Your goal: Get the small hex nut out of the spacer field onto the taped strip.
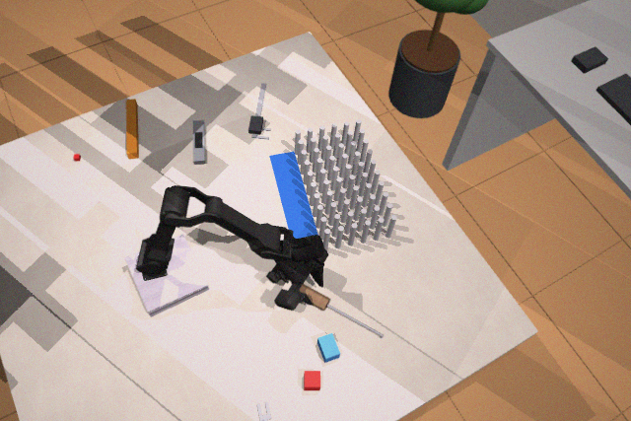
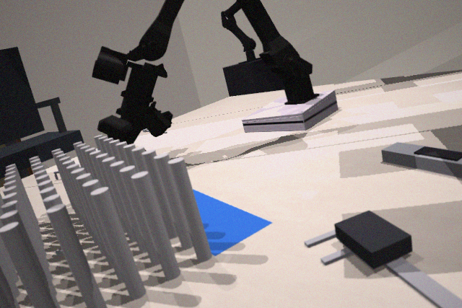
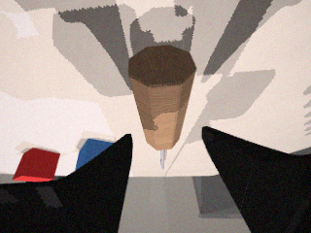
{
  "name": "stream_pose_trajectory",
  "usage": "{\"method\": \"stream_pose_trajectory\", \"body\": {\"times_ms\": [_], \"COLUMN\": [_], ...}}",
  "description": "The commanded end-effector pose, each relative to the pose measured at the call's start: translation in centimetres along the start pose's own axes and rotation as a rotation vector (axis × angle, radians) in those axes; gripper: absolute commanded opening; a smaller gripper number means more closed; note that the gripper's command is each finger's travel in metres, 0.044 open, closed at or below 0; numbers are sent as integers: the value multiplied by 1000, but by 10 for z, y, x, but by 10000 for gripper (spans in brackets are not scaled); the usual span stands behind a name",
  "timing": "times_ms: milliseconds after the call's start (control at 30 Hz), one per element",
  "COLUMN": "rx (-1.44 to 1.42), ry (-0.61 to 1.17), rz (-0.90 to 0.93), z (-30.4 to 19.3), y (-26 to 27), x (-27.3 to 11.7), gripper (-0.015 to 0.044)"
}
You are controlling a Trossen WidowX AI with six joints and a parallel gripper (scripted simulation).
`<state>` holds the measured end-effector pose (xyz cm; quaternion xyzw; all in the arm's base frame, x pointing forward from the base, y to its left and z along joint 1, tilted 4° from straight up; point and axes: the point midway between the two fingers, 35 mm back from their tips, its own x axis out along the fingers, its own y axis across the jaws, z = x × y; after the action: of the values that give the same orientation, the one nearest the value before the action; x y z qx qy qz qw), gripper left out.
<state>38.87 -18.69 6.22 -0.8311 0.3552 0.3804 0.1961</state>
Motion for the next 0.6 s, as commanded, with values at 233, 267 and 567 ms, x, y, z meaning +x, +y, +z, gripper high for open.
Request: {"method": "stream_pose_trajectory", "body": {"times_ms": [233,267,567], "rx": [-7,-7,-7], "ry": [-5,-5,-5], "rz": [6,6,6], "z": [12,13,18], "y": [2,2,2], "x": [15,16,21], "gripper": [280,280,201]}}
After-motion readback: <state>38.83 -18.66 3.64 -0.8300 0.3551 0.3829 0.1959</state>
